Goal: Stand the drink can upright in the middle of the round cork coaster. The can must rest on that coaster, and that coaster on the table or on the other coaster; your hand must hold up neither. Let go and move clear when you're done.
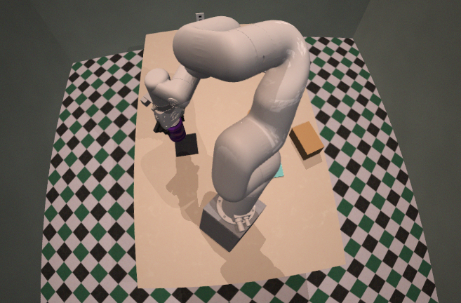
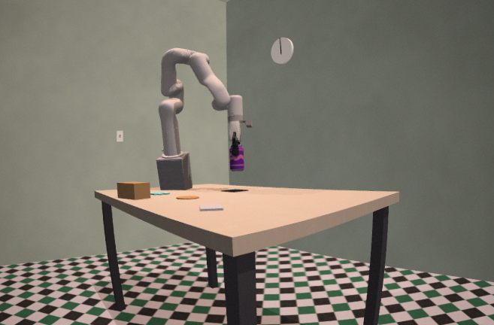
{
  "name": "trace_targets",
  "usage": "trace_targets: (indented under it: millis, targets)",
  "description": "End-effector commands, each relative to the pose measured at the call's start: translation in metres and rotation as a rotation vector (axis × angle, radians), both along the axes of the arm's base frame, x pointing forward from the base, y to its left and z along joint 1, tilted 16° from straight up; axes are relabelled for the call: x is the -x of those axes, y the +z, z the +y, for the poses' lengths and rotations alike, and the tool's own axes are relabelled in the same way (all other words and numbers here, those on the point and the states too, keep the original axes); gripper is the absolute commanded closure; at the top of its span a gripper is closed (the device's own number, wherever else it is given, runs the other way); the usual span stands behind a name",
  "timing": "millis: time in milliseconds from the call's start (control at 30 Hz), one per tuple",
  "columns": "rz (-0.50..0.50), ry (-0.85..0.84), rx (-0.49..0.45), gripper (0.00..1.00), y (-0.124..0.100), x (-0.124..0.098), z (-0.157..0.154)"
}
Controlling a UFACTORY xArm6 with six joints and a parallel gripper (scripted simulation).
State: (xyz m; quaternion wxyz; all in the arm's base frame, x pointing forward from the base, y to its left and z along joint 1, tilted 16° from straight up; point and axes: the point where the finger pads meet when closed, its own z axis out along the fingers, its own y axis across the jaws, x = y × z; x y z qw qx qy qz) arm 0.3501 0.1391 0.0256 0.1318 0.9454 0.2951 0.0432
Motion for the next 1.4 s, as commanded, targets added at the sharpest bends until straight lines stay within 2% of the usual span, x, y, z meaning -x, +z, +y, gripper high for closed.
trace_targets:
  millis: [0, 767, 1367]
  targets:
    - [0.002, 0.000, -0.001, 1.00, 0.006, 0.001, 0.001]
    - [0.005, 0.000, -0.003, 1.00, 0.008, -0.004, -0.006]
    - [0.015, -0.003, -0.011, 1.00, 0.018, -0.025, -0.043]
